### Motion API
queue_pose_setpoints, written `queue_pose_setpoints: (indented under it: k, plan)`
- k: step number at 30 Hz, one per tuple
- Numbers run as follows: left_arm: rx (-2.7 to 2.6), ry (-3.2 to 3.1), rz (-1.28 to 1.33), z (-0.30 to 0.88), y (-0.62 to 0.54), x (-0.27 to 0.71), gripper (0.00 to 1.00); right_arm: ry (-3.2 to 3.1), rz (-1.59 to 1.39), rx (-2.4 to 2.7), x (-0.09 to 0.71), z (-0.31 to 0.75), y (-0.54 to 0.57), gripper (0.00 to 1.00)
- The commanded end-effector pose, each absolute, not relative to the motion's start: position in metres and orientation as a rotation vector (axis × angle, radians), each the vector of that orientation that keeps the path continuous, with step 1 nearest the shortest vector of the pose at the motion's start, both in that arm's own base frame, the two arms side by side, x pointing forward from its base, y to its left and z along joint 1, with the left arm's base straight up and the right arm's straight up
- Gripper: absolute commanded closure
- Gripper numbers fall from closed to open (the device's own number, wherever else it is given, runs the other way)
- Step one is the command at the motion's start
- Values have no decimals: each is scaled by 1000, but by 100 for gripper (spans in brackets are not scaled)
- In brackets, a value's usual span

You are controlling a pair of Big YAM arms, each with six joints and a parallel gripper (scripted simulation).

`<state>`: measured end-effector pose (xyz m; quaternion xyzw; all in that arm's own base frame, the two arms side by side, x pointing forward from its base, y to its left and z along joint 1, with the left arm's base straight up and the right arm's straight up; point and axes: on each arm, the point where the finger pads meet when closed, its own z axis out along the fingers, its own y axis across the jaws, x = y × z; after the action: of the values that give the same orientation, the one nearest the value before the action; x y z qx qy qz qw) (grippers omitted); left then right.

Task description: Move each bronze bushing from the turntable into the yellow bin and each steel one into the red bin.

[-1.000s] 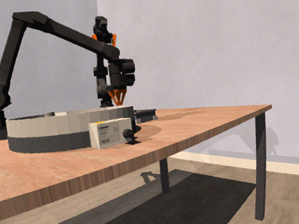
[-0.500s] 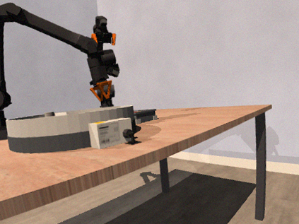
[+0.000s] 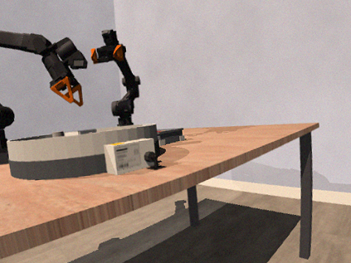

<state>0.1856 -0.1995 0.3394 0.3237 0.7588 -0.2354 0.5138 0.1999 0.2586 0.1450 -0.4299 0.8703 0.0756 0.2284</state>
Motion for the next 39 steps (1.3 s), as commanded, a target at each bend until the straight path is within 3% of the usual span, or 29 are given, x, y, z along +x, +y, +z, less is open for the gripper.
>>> queue_pose_setpoints:
  k: [1,10,30,36,39]
  plan:
    - [823,1689,-630,345,-233,183,0,2400,233,-1054,205,155,228,0]
    - [894,1567,-752,326,-268,158,0,2385,257,-862,209,169,169,0]
    - [876,1547,-756,341,-264,158,0,2372,278,-821,214,181,169,0]
    - [907,1555,-751,317,-259,150,0,2320,222,-1068,212,184,177,68]
    - [920,1565,-752,297,-248,141,0,2302,182,-1319,206,170,183,71]
